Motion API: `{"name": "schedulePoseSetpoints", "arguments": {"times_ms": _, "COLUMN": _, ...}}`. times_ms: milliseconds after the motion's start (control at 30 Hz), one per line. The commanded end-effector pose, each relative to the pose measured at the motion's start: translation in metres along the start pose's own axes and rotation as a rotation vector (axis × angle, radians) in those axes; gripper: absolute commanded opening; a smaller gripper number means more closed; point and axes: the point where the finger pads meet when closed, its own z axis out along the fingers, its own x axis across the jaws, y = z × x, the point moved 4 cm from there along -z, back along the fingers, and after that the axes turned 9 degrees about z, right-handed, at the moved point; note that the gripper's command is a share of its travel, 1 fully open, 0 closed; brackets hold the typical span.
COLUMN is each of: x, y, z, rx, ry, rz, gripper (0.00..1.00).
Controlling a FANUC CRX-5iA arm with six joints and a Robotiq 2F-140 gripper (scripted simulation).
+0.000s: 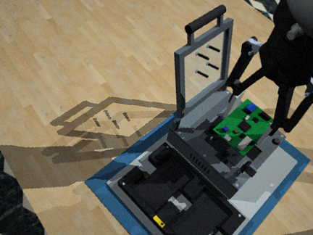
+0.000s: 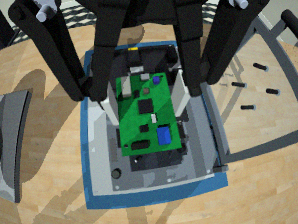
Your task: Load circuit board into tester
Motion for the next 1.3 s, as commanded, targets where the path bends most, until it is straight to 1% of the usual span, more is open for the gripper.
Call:
{"name": "schedulePoseSetpoints", "arguments": {"times_ms": 0, "x": -0.003, "y": -0.0052, "z": -0.0006, "rx": 0.0, "ry": 0.0, "rz": 0.0, "gripper": 0.46}}
{"name": "schedulePoseSetpoints", "arguments": {"times_ms": 433, "x": -0.0071, "y": -0.013, "z": -0.0012, "rx": 0.0, "ry": 0.0, "rz": 0.0, "gripper": 0.46}}
{"name": "schedulePoseSetpoints", "arguments": {"times_ms": 1267, "x": -0.0074, "y": -0.0134, "z": -0.0012, "rx": 0.0, "ry": 0.0, "rz": 0.0, "gripper": 0.46}}
